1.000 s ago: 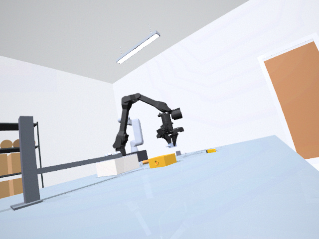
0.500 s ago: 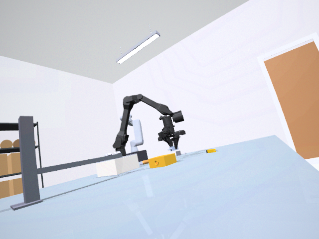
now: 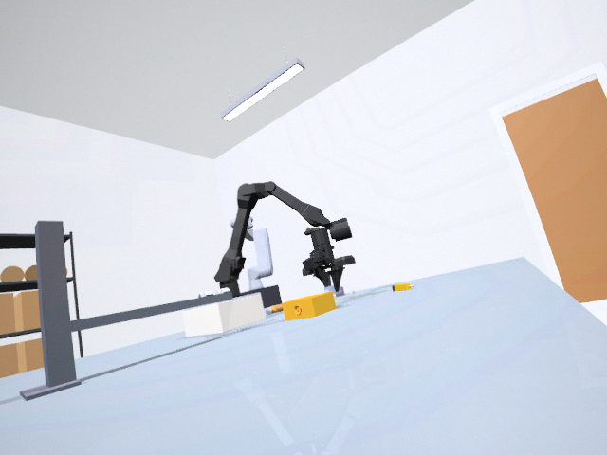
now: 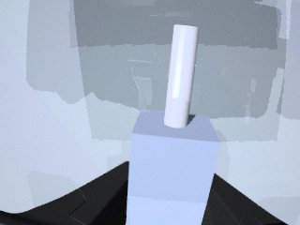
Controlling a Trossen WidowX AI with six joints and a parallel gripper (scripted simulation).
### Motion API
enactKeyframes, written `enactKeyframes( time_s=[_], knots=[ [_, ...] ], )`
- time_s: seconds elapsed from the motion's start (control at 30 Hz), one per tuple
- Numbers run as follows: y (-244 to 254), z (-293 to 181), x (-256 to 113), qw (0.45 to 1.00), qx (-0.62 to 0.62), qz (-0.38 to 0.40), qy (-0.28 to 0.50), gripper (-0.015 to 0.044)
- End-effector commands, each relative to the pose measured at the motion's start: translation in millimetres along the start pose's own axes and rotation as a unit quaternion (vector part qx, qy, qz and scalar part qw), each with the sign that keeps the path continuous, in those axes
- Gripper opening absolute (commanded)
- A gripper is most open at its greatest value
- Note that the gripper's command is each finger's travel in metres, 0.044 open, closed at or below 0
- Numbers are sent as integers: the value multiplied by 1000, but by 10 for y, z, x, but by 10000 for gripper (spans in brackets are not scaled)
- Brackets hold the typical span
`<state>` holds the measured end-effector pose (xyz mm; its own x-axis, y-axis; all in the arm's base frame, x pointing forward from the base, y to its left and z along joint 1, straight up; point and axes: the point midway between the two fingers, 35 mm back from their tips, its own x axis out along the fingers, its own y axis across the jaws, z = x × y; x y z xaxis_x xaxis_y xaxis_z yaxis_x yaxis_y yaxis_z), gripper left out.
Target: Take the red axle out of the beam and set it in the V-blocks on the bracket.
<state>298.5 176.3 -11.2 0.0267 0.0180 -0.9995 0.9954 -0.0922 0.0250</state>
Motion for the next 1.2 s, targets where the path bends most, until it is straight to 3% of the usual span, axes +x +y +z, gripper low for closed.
enactKeyframes(
  time_s=[0.0, 0.37, 1.17],
  knots=[
    [-23, 24, 87, 1000, -3, -4, -5, 0],
    [-38, 36, 253, 1000, -3, -4, -5, 0],
    [6, 323, 252, 1000, -3, -4, -6, 0]
  ],
)
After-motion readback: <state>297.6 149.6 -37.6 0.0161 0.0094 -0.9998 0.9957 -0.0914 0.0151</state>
